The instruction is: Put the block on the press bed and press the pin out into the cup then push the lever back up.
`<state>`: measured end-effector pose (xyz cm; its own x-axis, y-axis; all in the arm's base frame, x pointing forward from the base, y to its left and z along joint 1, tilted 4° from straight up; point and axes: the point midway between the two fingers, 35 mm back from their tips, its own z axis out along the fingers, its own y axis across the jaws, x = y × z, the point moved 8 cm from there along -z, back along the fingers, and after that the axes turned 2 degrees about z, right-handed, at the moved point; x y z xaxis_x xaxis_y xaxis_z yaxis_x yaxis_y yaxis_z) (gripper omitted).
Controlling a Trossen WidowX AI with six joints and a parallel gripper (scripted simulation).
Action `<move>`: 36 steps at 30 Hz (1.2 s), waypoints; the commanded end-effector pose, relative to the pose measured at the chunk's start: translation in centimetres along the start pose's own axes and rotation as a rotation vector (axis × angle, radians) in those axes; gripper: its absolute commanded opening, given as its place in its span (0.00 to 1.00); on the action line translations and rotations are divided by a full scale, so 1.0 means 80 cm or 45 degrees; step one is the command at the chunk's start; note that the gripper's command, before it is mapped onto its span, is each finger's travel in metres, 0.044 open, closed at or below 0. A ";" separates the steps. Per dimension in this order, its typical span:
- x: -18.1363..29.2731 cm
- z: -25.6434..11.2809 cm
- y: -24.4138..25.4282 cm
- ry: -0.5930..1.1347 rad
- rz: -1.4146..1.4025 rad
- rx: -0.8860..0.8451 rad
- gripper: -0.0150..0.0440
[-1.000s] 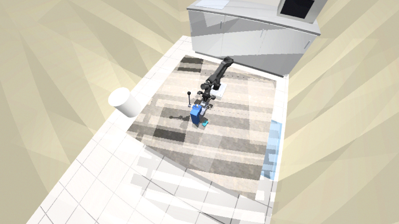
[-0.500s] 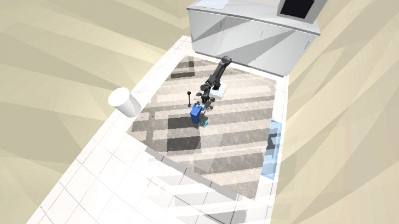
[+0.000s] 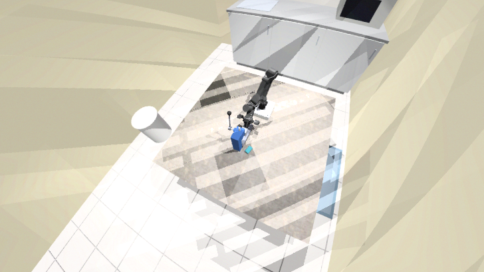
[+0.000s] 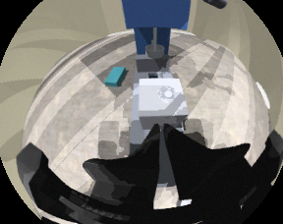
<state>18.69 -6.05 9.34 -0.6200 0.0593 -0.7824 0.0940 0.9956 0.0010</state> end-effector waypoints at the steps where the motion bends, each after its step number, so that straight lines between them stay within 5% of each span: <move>1: 0.001 0.007 0.000 -0.004 0.009 0.001 0.31; 31: 0.022 0.009 -0.003 -0.180 0.009 -0.004 0.31; 36: 0.022 0.009 -0.003 -0.180 0.009 -0.004 0.53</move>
<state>18.26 -6.28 7.60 -0.5048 0.0597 -0.8612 0.1011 0.9948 0.0097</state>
